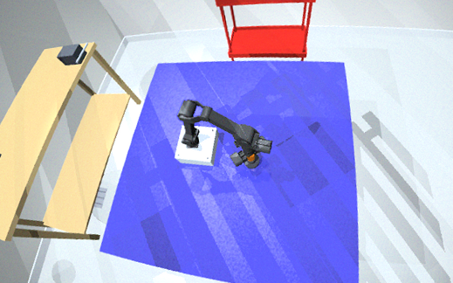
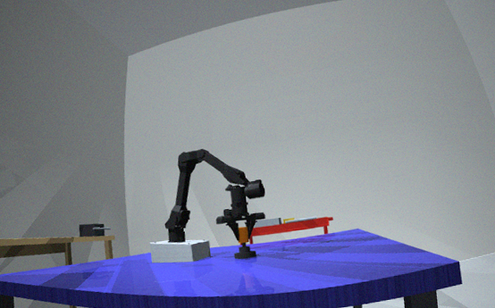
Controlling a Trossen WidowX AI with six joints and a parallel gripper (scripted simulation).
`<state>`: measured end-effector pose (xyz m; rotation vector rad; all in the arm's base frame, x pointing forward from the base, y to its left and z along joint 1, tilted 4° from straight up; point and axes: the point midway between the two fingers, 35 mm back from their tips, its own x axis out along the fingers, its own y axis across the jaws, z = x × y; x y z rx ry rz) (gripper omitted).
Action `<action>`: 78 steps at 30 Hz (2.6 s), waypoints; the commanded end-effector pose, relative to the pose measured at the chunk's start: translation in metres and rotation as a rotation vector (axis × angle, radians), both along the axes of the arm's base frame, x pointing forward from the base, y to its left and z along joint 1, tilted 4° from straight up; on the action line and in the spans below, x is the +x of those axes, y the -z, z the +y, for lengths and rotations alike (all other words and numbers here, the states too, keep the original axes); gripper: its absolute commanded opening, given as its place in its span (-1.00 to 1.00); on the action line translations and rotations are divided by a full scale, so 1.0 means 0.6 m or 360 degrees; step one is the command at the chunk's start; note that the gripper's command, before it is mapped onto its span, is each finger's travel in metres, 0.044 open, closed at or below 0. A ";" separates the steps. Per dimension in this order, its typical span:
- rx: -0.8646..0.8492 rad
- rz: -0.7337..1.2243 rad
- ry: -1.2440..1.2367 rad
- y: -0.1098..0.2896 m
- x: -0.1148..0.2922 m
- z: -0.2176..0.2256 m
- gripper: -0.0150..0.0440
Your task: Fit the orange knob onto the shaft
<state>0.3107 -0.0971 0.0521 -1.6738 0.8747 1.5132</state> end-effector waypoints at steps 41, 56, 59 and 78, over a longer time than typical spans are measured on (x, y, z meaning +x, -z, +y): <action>-0.0030 0.0004 -0.0336 0.001 -0.002 0.001 -0.49; -0.0037 0.0006 -0.0421 -0.008 -0.001 0.001 -0.49; -0.0053 0.0011 -0.0603 -0.006 0.001 0.000 -0.49; -0.0059 0.0013 -0.0668 0.001 0.000 0.001 -0.49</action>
